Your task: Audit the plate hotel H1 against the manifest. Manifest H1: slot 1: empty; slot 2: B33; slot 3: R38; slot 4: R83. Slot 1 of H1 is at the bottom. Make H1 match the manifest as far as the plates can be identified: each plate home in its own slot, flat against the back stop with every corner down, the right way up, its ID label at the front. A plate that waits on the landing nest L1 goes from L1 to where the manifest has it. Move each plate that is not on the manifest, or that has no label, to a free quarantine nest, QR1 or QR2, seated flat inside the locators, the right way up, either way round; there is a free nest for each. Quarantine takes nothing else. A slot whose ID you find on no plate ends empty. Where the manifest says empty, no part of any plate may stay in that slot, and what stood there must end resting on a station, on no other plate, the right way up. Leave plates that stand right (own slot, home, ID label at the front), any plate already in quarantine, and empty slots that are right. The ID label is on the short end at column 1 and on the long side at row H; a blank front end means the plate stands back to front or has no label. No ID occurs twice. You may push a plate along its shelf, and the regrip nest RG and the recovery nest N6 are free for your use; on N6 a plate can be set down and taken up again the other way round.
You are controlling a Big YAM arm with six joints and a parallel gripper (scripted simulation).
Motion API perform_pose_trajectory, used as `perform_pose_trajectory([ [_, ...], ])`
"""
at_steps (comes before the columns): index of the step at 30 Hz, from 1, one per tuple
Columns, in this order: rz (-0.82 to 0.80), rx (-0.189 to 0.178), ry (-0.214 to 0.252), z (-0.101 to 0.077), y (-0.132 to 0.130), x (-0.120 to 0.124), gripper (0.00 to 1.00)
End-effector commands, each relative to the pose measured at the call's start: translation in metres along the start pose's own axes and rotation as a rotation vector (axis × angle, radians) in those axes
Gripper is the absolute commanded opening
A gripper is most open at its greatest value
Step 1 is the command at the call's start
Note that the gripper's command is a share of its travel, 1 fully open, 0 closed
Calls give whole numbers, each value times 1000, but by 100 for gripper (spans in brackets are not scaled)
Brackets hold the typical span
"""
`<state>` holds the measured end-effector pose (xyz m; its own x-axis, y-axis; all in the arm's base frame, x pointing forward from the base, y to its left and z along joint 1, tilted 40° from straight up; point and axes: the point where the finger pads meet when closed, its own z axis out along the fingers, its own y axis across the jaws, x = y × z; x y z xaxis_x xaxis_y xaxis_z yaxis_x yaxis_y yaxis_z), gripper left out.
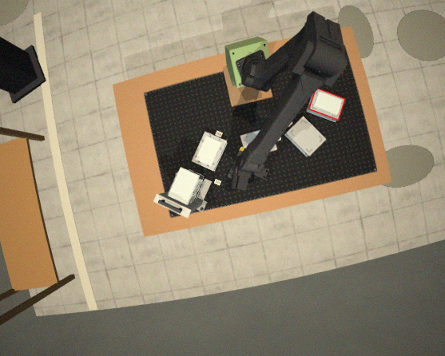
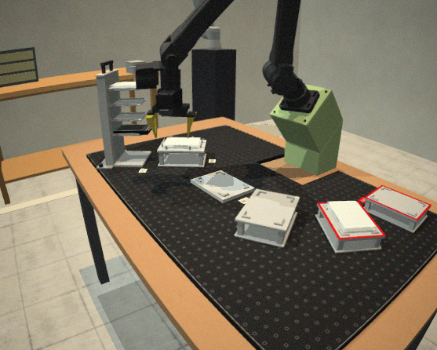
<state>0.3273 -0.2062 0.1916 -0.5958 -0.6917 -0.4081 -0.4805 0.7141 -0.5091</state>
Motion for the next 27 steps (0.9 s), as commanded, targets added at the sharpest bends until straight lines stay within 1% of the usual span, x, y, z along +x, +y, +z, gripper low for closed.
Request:
perform_pose_trajectory([
  [1,9,-10,-5,11,5,-2,100],
  [9,9,-11,-5,24,5,-2,100],
  [11,9,-11,-5,24,5,-2,100],
  [12,4,2,-10,21,3,-4,100],
  [13,9,-11,-5,27,5,-2,100],
  [25,9,-11,-5,48,6,-2,100],
  [26,1,14,-7,38,-6,-3,100],
  [27,1,14,-7,38,-6,-3,100],
])
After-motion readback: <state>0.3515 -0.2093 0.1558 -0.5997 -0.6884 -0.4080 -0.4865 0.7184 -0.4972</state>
